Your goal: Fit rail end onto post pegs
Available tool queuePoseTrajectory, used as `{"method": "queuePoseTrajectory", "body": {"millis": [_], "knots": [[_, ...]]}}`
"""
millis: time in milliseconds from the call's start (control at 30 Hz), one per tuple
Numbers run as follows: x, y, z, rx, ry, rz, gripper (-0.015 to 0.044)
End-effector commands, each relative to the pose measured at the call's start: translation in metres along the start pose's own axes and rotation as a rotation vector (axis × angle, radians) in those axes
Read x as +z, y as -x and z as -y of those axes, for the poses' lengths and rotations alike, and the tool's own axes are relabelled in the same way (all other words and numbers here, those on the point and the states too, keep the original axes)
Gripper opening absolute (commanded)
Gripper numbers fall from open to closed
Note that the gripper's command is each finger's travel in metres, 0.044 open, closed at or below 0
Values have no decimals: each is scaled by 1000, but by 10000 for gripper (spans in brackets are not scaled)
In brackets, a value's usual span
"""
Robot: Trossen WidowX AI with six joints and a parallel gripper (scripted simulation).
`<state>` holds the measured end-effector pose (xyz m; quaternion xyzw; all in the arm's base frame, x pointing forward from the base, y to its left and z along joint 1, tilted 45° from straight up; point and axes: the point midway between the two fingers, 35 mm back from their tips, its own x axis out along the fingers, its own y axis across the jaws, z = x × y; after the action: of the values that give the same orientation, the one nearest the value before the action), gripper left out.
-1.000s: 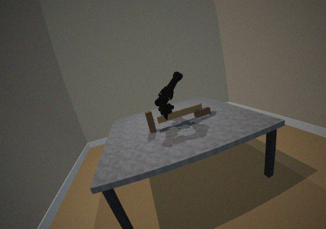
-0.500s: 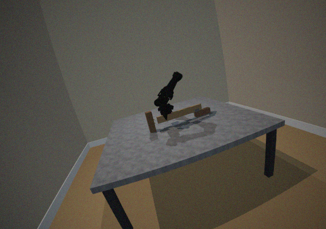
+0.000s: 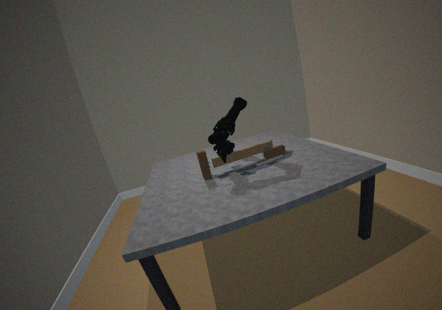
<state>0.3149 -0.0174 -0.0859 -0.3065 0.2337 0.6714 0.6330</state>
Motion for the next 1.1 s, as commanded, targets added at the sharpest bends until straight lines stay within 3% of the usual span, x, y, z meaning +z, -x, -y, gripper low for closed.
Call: {"method": "queuePoseTrajectory", "body": {"millis": [0,1067], "knots": [[-5,4,1,-10,-2,-5,0],[-14,4,1,-10,-2,-6,0]]}}
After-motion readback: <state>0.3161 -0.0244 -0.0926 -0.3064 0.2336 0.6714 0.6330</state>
